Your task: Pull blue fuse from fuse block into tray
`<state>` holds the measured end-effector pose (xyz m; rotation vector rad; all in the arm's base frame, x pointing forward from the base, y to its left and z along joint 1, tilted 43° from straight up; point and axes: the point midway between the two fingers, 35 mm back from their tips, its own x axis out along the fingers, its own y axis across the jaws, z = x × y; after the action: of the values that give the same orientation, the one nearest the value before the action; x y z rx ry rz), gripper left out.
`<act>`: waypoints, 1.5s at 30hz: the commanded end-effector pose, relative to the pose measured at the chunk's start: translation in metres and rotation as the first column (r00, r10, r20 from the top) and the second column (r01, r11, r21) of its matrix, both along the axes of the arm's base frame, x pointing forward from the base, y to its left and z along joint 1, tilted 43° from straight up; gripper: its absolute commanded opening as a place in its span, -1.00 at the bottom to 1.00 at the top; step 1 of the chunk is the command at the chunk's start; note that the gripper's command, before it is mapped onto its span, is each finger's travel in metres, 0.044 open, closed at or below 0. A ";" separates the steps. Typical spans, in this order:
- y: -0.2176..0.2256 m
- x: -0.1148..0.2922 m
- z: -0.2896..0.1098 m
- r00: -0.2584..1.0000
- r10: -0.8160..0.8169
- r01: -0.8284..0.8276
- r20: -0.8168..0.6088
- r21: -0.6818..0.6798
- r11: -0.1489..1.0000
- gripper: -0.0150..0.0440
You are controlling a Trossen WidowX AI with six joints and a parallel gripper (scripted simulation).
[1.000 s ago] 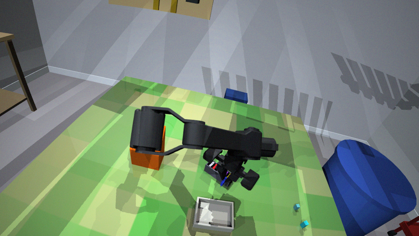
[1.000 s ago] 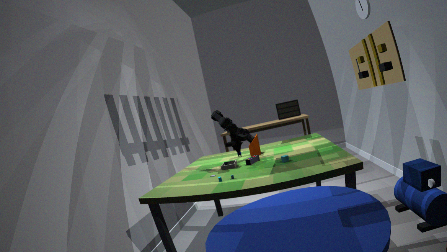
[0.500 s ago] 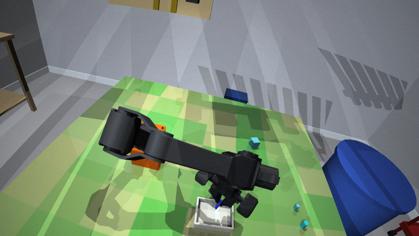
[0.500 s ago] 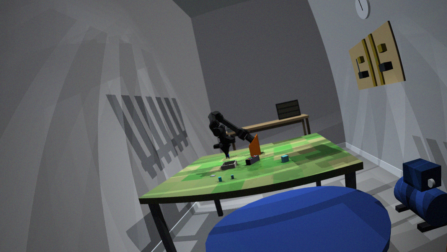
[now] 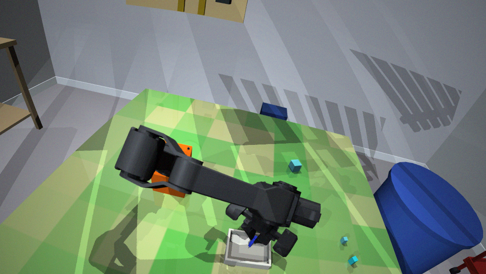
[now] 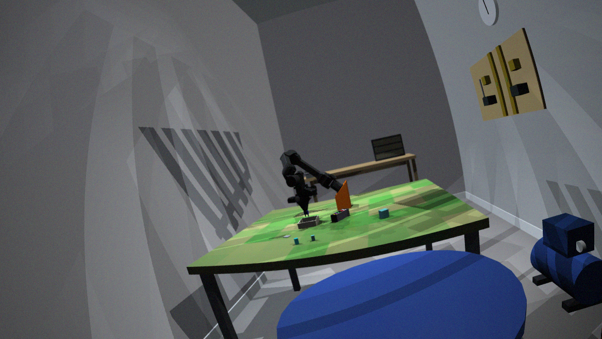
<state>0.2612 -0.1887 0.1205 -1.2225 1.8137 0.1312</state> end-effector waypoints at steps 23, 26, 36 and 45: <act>-0.013 -0.003 -0.013 1.000 -0.001 0.001 -0.001 -0.002 1.000 0.49; -0.004 -0.001 -0.005 1.000 0.001 -0.001 -0.003 0.001 1.000 0.63; 0.014 0.001 0.012 1.000 0.004 -0.004 -0.006 0.005 1.000 0.63; 0.014 0.000 0.010 1.000 0.007 -0.007 -0.010 0.010 1.000 0.63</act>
<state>0.2615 -0.1744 0.1310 -1.2232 1.8153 0.1502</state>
